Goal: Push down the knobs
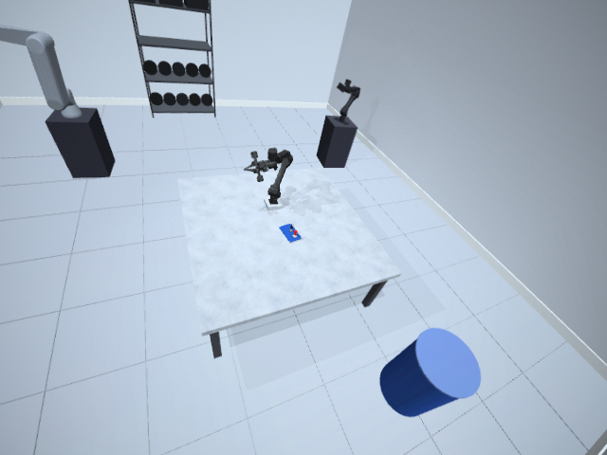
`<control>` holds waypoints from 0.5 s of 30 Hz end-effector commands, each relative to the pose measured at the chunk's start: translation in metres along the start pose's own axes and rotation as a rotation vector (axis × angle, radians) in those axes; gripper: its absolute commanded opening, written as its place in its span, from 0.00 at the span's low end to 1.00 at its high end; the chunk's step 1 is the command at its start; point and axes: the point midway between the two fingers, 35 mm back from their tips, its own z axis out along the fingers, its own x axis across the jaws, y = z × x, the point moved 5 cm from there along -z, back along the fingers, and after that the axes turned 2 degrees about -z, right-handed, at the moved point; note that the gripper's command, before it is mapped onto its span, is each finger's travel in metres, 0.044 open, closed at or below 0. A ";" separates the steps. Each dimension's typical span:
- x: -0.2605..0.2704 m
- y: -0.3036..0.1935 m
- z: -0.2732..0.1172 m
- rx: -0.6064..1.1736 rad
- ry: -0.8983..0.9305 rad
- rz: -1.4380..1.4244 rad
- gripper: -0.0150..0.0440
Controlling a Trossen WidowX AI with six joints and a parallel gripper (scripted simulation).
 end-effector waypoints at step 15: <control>0.130 0.061 -0.005 -0.083 0.613 -0.103 0.25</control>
